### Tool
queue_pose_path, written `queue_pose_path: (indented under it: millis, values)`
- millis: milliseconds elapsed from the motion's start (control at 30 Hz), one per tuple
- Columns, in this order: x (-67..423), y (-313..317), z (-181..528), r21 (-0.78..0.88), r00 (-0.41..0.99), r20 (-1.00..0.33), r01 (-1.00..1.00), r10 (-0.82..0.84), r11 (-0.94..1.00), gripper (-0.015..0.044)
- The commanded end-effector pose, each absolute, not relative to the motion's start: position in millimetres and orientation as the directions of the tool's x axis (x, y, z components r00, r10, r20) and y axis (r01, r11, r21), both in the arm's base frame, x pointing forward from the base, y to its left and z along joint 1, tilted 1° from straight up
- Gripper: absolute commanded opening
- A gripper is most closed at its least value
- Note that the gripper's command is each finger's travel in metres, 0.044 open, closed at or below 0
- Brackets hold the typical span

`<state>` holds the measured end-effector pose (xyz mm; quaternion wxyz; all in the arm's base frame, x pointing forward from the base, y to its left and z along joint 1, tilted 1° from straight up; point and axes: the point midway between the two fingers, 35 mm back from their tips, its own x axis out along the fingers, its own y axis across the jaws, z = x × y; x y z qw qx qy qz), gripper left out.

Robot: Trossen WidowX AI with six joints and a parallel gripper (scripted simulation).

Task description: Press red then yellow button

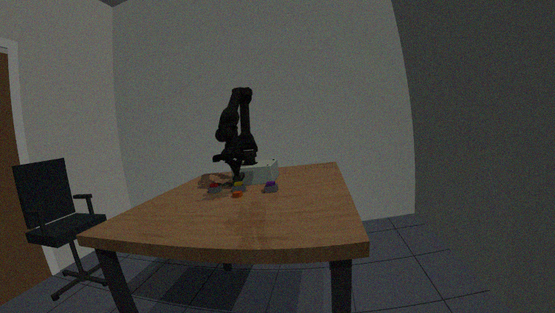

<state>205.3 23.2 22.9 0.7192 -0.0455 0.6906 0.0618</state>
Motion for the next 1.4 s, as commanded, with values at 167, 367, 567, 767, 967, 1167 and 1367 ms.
queue_pose_path:
  millis: [167, 367, 567, 767, 967, 1167, 1367]
  values:
    - [204.0, 23.4, 6.9, 0.019, 0.032, -0.999, -0.148, 0.024, 0.989, 0.002]
    - [204.2, 23.6, -2.8, 0.019, 0.032, -0.999, -0.148, 0.024, 0.989, 0.002]
    - [203.9, 23.8, -12.4, 0.019, 0.031, -0.999, -0.148, 0.024, 0.989, 0.002]
    - [203.8, 23.8, -14.7, 0.019, 0.031, -0.999, -0.148, 0.024, 0.989, 0.002]
    - [203.8, 23.8, -14.7, 0.019, 0.031, -0.999, -0.148, 0.024, 0.989, 0.002]
    - [203.8, 23.8, -14.7, 0.019, 0.031, -0.999, -0.148, 0.024, 0.989, 0.002]
    - [205.3, 23.8, -3.3, 0.02, 0.035, -0.999, -0.151, 0.025, 0.988, 0.002]
